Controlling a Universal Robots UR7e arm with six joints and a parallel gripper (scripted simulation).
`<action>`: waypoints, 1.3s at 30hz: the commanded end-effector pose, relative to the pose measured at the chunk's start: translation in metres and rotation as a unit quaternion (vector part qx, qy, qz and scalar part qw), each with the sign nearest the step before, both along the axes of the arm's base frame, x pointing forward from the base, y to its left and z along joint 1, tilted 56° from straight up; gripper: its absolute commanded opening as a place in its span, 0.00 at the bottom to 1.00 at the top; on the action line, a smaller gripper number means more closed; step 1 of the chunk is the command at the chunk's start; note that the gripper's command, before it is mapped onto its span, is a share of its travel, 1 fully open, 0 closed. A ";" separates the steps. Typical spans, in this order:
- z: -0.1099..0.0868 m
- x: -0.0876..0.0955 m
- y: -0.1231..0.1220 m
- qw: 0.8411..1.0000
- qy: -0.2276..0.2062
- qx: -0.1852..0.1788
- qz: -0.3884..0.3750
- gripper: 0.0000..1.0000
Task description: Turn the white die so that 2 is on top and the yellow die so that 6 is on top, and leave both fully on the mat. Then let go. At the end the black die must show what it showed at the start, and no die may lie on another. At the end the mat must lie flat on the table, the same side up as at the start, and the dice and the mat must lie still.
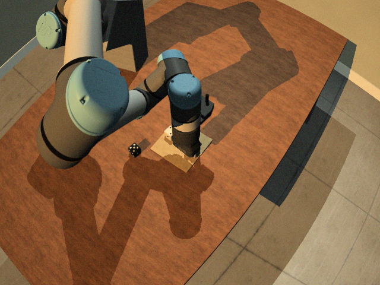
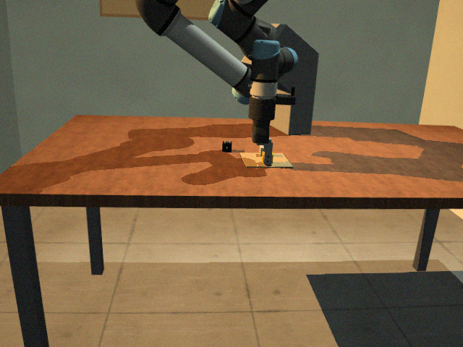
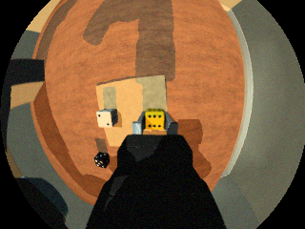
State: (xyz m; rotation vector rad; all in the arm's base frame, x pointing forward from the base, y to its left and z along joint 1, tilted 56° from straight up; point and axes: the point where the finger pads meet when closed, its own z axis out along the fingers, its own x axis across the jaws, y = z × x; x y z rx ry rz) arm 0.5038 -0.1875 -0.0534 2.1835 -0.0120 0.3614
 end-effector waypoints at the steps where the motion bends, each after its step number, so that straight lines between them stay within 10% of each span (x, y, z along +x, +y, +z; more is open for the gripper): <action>1: 0.000 0.000 0.000 1.000 0.000 0.000 0.000 0.57; 39: -0.002 0.001 -0.003 1.000 0.000 0.000 0.000 0.57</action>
